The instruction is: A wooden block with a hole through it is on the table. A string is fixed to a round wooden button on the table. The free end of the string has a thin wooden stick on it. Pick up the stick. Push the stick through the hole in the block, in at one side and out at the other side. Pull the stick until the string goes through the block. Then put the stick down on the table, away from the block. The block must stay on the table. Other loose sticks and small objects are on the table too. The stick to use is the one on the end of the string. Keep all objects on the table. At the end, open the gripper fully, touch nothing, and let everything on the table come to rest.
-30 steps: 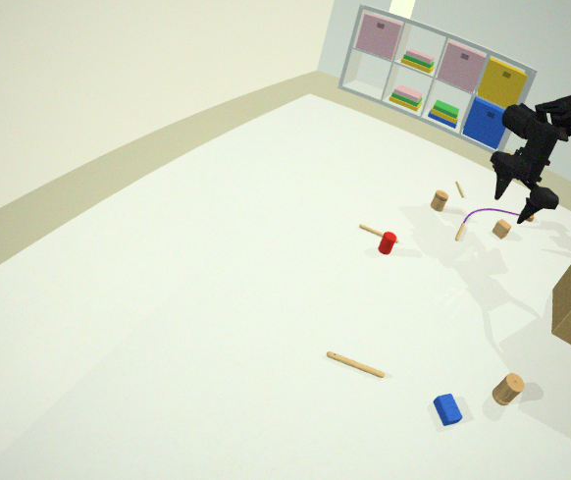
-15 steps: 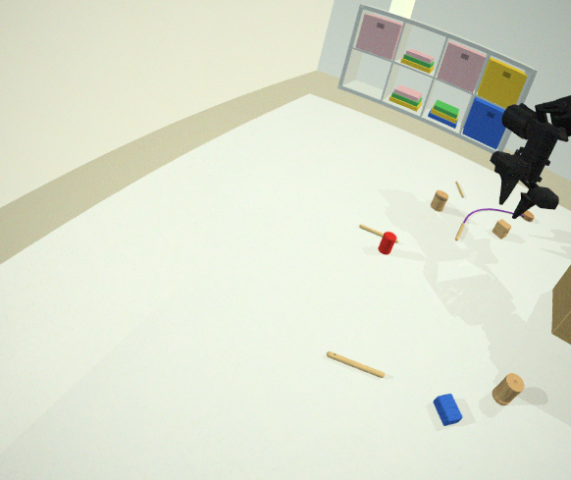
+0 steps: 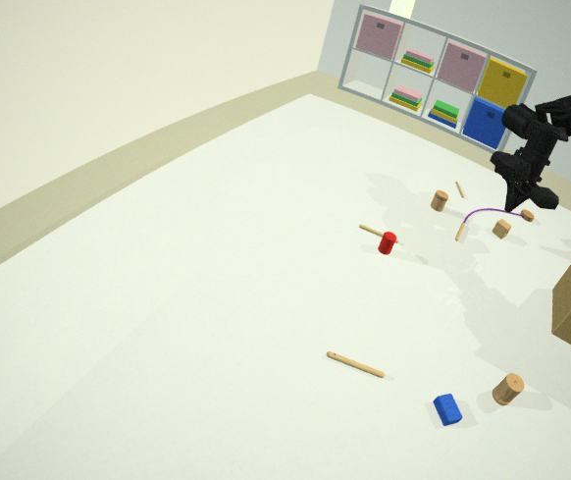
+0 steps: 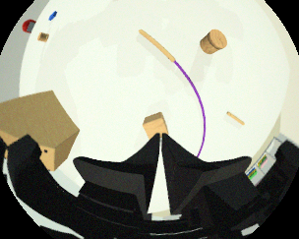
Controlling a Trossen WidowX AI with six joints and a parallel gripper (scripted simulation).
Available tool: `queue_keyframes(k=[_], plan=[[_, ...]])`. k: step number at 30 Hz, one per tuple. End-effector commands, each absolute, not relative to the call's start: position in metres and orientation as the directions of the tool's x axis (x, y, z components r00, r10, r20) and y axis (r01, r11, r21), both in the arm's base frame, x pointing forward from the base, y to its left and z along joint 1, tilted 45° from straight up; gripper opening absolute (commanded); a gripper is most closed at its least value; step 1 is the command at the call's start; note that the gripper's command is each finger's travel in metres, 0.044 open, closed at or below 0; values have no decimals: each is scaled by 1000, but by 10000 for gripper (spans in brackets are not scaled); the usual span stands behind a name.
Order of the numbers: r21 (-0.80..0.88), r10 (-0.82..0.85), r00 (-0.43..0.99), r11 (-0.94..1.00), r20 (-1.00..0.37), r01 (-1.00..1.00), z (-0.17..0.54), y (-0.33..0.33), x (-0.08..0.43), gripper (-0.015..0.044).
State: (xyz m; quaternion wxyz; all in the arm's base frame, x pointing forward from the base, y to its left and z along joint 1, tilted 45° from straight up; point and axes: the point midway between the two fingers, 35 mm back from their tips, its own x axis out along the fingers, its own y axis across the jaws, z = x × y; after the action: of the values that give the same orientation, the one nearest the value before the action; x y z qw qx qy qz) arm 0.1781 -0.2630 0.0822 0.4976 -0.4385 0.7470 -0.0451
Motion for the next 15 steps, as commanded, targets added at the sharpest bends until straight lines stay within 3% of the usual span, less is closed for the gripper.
queue_keyframes(k=[1, 11, 15], plan=[[-504, -700, -120, 611, -704, -610, 82, -263, 178, 0], [-504, -700, -120, 611, -704, -610, 82, -263, 178, 0], [-504, -700, -120, 611, -704, -610, 82, -263, 178, 105]])
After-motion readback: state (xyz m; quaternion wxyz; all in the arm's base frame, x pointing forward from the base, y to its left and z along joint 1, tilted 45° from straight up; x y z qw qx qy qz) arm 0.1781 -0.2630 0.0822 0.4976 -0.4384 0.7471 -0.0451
